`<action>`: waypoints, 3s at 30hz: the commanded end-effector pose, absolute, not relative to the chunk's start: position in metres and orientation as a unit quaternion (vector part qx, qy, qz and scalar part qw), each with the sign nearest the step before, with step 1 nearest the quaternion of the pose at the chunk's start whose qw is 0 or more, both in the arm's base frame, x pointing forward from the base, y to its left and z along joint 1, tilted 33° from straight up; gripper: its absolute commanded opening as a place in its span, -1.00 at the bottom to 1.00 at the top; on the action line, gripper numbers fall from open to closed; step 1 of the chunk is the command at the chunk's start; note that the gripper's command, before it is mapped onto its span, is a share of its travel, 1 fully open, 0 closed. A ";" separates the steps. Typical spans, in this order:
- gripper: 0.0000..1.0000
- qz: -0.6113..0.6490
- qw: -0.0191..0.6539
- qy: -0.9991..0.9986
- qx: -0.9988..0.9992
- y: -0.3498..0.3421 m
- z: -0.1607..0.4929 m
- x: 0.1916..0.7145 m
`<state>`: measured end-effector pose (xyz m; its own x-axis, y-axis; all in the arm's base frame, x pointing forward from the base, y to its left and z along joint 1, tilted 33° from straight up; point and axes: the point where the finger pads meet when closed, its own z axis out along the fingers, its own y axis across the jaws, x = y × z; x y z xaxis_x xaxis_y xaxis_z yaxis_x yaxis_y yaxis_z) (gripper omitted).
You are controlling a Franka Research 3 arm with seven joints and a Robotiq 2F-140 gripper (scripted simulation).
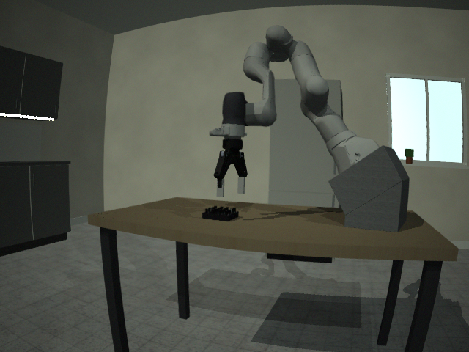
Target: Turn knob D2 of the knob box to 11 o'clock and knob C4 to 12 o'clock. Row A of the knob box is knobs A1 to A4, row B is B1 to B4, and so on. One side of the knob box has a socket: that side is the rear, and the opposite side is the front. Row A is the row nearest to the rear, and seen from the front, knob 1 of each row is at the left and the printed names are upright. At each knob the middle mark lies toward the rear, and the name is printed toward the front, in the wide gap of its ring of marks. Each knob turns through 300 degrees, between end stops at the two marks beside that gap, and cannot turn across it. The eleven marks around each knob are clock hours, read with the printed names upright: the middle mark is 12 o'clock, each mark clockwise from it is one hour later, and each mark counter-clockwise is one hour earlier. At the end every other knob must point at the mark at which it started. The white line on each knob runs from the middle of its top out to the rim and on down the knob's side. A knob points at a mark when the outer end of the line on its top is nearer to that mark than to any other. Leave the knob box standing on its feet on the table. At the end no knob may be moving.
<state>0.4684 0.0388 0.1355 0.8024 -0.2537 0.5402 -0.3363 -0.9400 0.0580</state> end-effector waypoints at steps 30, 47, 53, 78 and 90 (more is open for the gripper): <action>1.00 0.271 0.077 -0.152 0.947 0.040 0.129 0.459; 1.00 0.271 0.077 -0.152 0.947 0.042 0.113 0.432; 1.00 0.271 0.077 -0.152 0.947 0.043 0.110 0.427; 1.00 0.271 0.077 -0.152 0.947 0.044 0.107 0.421; 1.00 0.271 0.077 -0.152 0.947 0.044 0.107 0.421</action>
